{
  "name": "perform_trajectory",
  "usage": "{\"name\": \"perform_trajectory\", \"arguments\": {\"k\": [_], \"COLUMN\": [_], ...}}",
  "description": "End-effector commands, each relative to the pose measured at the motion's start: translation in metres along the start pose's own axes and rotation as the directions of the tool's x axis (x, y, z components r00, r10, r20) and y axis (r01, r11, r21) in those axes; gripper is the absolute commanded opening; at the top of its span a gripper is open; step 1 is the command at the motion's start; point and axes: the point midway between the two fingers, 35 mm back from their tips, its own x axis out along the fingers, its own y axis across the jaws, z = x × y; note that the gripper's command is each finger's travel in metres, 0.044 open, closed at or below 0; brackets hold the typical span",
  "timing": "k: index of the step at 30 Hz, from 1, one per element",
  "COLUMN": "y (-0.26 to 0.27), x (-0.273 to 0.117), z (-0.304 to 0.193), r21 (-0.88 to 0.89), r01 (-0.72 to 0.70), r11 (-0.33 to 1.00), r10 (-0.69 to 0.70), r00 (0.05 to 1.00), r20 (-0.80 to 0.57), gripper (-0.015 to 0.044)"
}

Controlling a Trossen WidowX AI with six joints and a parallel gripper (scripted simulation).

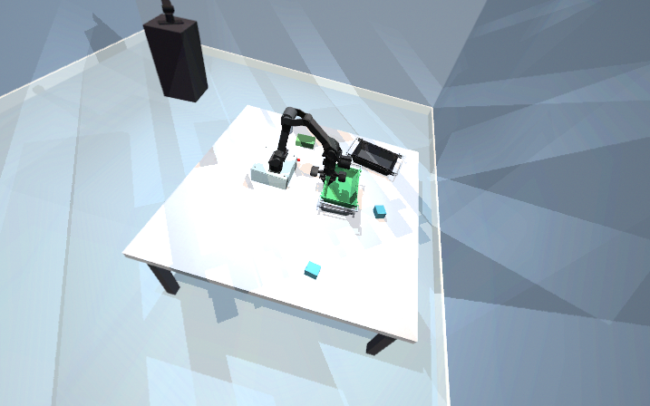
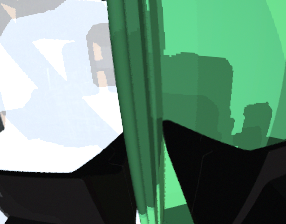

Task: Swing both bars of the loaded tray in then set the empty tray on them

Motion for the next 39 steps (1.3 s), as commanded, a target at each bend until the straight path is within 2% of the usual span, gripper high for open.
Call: {"name": "perform_trajectory", "arguments": {"k": [1, 28, 39], "y": [0.0057, 0.0057, 0.0057], "x": [0.0053, 0.0053, 0.0053], "z": [-0.0001, -0.0001, -0.0001], "r21": [-0.004, -0.004, -0.004], "r01": [-0.030, -0.030, -0.030], "r11": [1.000, 1.000, 1.000], "r10": [0.030, 0.030, 0.030], "r00": [1.000, 1.000, 1.000], "r20": [-0.001, -0.001, -0.001], "gripper": [0.0000, 0.0000, 0.0161]}}
